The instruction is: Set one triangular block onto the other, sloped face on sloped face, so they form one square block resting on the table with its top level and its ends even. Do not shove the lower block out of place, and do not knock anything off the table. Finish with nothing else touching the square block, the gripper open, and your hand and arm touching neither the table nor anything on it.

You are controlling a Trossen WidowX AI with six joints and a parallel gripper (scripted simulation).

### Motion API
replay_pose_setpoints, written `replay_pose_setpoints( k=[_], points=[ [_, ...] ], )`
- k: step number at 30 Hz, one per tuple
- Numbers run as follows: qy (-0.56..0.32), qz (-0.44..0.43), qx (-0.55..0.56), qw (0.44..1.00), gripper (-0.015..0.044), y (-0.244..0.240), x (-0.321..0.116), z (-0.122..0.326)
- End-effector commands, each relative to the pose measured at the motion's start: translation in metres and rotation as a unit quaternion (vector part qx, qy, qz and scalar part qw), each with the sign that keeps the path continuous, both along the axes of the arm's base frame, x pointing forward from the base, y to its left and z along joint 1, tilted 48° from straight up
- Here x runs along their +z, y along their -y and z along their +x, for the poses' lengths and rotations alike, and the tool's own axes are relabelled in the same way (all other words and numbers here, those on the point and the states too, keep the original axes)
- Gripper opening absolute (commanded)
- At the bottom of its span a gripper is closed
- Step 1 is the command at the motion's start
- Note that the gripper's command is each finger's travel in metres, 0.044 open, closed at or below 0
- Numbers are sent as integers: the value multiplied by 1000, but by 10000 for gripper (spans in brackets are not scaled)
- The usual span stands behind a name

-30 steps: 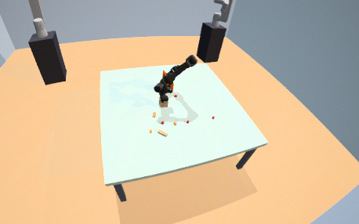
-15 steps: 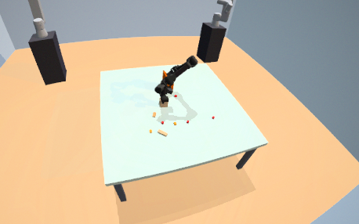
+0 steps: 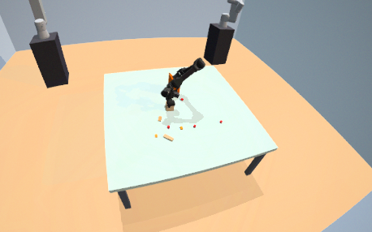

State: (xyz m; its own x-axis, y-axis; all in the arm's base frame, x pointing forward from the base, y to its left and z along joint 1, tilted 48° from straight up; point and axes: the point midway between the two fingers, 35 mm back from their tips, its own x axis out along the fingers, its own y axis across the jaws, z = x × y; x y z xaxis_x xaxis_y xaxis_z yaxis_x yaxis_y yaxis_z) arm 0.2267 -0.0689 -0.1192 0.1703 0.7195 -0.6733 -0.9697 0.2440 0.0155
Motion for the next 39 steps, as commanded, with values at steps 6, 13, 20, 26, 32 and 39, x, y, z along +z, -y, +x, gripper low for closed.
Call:
replay_pose_setpoints(
  k=[6,13,20,26,32,39],
  points=[
    [-3,3,-3,1000,0,-1,-1,0],
    [-3,3,-3,1000,0,-1,-1,0],
    [-4,4,-3,1000,0,-2,-1,0],
    [-4,4,-3,1000,0,-2,-1,0],
    [-4,4,-3,1000,0,-3,-2,0],
    [-3,3,-1,1000,0,-3,-2,0]
  ],
)
